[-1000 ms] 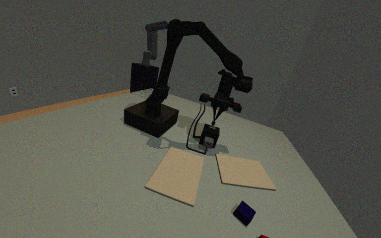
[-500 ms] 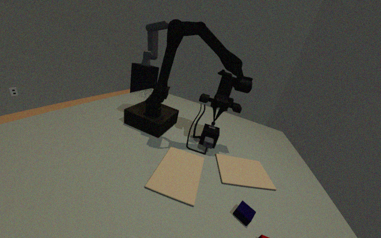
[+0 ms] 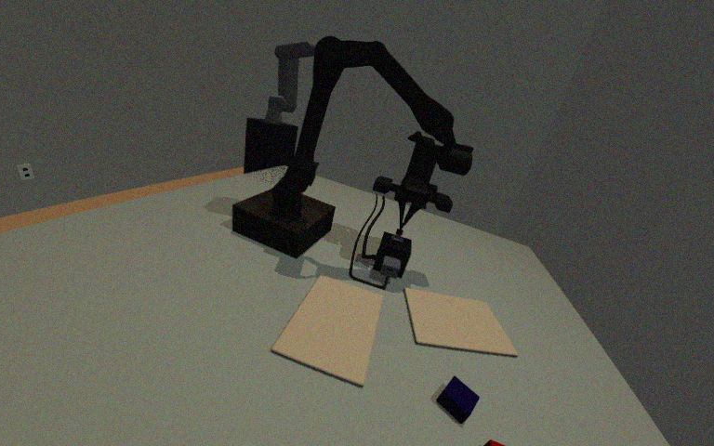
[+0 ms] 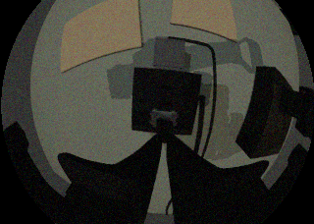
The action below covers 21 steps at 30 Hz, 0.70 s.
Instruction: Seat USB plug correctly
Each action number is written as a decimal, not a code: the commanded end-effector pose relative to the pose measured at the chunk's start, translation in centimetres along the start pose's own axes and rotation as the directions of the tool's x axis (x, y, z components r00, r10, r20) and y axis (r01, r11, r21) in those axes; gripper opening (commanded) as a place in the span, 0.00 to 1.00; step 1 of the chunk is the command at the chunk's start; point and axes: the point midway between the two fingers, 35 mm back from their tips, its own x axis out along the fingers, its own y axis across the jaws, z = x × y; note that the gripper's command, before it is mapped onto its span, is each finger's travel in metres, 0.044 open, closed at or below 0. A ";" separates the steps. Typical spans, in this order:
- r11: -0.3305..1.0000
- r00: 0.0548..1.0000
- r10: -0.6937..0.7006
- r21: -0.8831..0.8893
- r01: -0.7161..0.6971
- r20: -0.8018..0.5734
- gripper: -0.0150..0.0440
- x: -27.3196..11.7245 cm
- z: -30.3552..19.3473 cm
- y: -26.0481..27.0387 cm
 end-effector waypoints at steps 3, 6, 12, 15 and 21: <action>1.000 1.000 0.001 0.005 -0.001 0.000 0.25 0.1 0.0 0.0; 1.000 1.000 0.001 0.005 -0.001 0.000 0.25 0.1 0.0 0.0; 1.000 1.000 0.001 0.005 -0.001 0.000 0.25 0.2 0.0 0.0; 1.000 1.000 0.001 0.005 -0.001 0.000 0.25 0.3 0.0 0.0; 1.000 1.000 0.001 0.005 -0.001 0.000 0.25 0.3 0.0 0.0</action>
